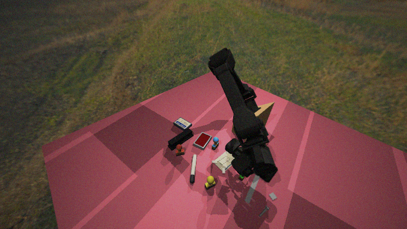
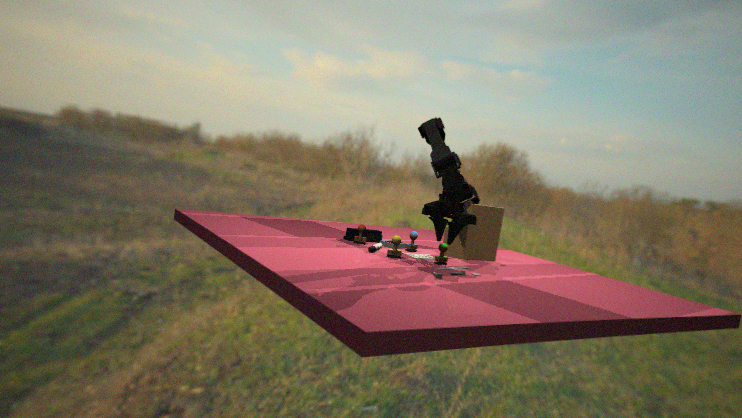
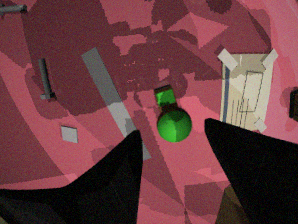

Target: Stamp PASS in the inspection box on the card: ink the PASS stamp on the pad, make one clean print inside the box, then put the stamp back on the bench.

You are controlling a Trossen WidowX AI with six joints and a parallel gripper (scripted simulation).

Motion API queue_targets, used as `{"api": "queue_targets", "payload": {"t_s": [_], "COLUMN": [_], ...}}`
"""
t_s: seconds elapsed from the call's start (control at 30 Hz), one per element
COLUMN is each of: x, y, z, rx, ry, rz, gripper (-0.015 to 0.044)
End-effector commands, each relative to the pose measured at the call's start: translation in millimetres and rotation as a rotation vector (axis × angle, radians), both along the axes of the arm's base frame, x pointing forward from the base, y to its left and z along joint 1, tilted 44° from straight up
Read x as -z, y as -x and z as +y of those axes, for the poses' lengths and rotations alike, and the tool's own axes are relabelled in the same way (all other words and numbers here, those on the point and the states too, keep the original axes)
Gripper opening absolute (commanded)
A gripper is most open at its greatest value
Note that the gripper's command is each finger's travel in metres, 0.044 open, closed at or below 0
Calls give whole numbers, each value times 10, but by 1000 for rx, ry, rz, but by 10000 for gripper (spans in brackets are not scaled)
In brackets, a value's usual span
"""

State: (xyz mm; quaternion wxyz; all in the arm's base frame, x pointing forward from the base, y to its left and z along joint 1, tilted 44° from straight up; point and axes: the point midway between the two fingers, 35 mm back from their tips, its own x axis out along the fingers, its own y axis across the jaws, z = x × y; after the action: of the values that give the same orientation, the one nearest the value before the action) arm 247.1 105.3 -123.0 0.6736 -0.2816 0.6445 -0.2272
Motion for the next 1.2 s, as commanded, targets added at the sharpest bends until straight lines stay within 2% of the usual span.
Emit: {"api": "queue_targets", "payload": {"t_s": [0.0,0.9,1.0,1.17], "x": [50,315,305,305], "y": [3,6,2,2], "z": [-66,-337,-312,-312], "rx": [-2,-2,2,2], "ry": [7,10,6,6], "rz": [5,4,1,1], "gripper": [218,218,139,106]}}
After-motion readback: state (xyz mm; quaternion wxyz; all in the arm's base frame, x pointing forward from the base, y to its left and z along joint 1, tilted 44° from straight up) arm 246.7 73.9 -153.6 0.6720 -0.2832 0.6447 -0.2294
